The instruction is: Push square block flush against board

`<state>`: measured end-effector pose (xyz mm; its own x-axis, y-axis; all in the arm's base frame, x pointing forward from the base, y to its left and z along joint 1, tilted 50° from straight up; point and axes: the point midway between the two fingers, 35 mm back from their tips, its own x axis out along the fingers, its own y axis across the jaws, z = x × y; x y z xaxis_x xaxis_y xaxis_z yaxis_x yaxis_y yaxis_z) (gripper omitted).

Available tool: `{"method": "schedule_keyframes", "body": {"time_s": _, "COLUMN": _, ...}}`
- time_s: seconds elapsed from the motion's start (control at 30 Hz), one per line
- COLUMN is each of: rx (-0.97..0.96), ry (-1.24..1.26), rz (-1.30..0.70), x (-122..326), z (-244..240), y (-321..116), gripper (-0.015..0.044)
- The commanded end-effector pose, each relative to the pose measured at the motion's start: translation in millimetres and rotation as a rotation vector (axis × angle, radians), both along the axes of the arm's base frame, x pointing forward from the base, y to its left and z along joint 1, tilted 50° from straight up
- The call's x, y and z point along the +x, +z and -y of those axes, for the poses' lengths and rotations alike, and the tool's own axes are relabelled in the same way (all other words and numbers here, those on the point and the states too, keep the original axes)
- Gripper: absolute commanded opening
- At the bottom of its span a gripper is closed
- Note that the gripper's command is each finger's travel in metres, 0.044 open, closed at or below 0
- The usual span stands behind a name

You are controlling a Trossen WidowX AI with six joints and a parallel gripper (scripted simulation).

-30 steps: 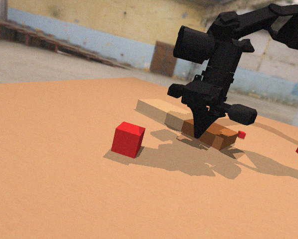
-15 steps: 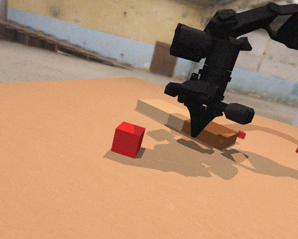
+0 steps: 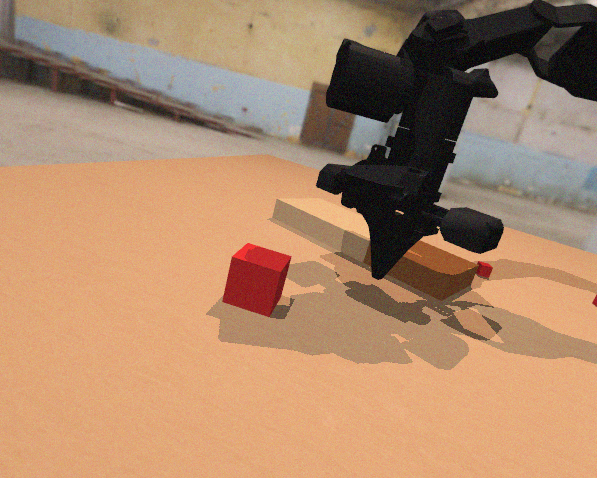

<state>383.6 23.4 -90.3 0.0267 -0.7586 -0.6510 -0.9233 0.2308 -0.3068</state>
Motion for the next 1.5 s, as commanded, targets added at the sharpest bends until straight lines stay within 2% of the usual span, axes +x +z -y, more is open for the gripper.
{"method": "schedule_keyframes", "body": {"time_s": 0.0, "rx": 0.002, "ry": -0.004, "rz": -0.009, "x": 0, "z": -4, "y": -8, "gripper": 0.0000}}
{"method": "schedule_keyframes", "body": {"time_s": 0.13, "rx": 0.002, "ry": -0.004, "rz": -0.009, "x": 1, "z": -6, "y": -11, "gripper": 0.0000}}
{"method": "schedule_keyframes", "body": {"time_s": 0.3, "rx": 0.004, "ry": -0.004, "rz": -0.009, "x": 2, "z": -43, "y": 26, "gripper": 0.0000}}
{"method": "schedule_keyframes", "body": {"time_s": 0.53, "rx": 0.002, "ry": -0.002, "rz": 0.013, "x": 1, "z": -46, "y": 27, "gripper": 0.0000}}
{"method": "schedule_keyframes", "body": {"time_s": 1.47, "rx": 0.025, "ry": -0.632, "rz": 0.727, "x": -68, "z": -21, "y": 62, "gripper": 0.0000}}
